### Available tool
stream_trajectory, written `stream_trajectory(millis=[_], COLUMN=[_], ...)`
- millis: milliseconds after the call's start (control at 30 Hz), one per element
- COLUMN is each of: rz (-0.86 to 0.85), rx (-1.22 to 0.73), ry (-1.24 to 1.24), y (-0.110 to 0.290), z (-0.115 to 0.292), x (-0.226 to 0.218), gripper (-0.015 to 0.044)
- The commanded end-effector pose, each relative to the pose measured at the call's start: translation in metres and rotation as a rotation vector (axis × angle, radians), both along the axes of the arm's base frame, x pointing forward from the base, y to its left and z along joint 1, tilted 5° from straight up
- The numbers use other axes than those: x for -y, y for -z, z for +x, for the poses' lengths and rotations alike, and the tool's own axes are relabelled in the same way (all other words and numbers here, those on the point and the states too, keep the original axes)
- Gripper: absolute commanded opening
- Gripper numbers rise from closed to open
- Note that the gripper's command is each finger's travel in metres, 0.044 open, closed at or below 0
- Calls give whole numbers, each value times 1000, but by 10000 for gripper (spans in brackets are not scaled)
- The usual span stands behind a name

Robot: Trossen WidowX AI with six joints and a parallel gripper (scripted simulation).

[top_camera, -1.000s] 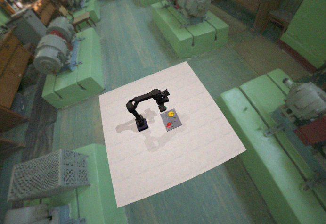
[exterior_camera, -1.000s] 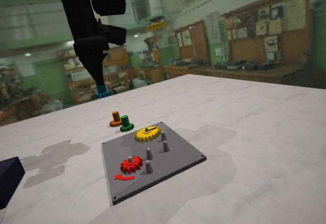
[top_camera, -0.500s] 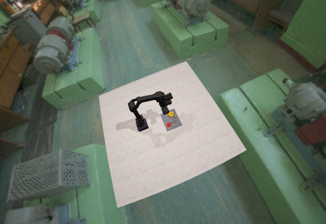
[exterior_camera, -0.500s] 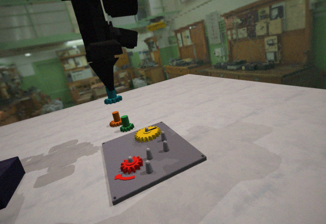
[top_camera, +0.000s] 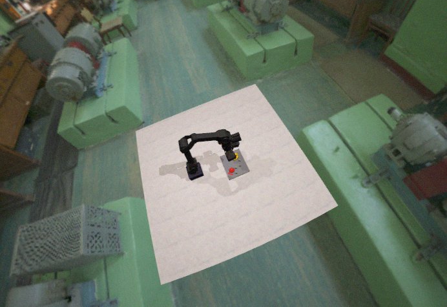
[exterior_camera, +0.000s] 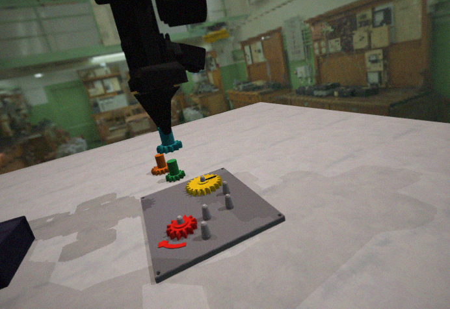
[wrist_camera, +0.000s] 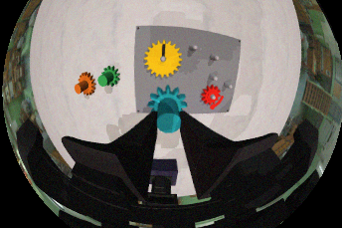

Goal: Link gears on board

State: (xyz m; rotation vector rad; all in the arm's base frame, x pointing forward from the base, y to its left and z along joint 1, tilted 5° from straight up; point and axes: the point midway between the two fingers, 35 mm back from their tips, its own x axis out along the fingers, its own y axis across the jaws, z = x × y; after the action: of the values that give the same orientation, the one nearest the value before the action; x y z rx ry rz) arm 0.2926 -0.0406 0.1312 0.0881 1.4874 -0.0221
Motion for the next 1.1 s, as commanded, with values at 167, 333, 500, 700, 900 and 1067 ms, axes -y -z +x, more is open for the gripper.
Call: stream_trajectory(millis=[167, 333, 500, 700, 900, 1067], rz=[6, 4, 4, 4, 6, 6], rx=[-2, -2, -1, 2, 3, 6], ry=[-8, -8, -10, -13, -16, -19], y=[11, 15, 20, 27, 34, 39], z=[6, 7, 8, 9, 9, 9], x=[20, 31, 43, 57, 71, 83], gripper=[0, 0, 0, 0, 0, 0])
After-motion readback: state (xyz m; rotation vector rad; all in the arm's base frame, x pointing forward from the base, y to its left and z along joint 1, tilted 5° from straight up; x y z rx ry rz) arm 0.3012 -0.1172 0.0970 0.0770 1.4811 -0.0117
